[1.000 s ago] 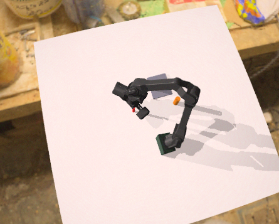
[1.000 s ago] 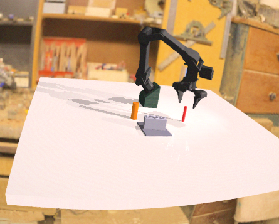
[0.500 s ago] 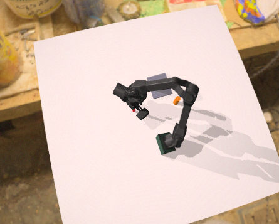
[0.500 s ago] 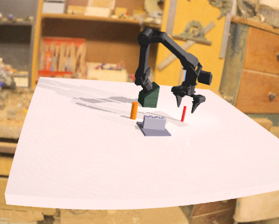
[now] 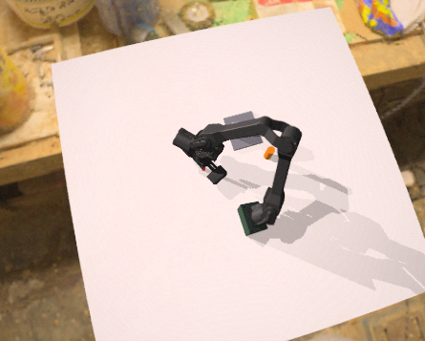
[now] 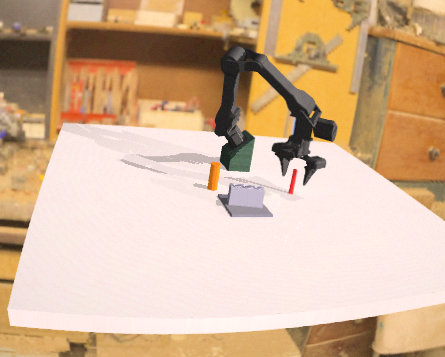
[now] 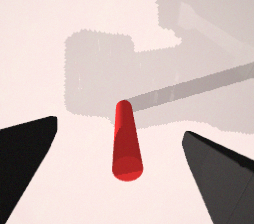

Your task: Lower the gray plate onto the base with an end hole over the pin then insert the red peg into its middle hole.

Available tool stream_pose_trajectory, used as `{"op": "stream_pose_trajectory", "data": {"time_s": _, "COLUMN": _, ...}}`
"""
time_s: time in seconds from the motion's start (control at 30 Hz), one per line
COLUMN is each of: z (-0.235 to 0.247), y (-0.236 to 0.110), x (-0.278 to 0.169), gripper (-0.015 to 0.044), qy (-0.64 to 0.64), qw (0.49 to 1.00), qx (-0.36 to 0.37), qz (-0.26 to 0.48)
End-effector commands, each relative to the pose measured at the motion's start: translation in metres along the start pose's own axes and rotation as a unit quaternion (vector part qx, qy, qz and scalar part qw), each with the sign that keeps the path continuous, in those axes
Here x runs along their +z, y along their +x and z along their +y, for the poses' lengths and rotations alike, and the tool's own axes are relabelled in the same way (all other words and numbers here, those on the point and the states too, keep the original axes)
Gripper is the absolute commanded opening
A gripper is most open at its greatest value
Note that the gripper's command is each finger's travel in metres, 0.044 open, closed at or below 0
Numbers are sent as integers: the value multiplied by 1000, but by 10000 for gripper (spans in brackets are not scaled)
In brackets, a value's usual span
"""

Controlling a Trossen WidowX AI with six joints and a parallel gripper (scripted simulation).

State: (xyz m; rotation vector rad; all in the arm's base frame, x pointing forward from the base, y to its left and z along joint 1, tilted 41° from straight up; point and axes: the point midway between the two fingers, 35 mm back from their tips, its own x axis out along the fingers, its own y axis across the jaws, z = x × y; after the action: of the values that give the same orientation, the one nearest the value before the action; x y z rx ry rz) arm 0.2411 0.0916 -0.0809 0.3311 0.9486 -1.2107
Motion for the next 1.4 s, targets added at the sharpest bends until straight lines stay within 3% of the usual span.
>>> {"op": "stream_pose_trajectory", "data": {"time_s": 0.0, "z": -2, "y": 2, "x": 0, "gripper": 282, "qy": -3, "qw": 1000, "qx": -1, "qz": -3}}
{"op": "stream_pose_trajectory", "data": {"time_s": 0.37, "z": -2, "y": 2, "x": 0, "gripper": 0, "qy": -3, "qw": 1000, "qx": -1, "qz": -3}}
{"op": "stream_pose_trajectory", "data": {"time_s": 1.0, "z": -1, "y": 0, "x": 0, "gripper": 0, "qy": -3, "qw": 1000, "qx": -1, "qz": -3}}
{"op": "stream_pose_trajectory", "data": {"time_s": 1.37, "z": 3, "y": -29, "x": -1, "gripper": 0, "qy": -4, "qw": 1000, "qx": -1, "qz": -1}}
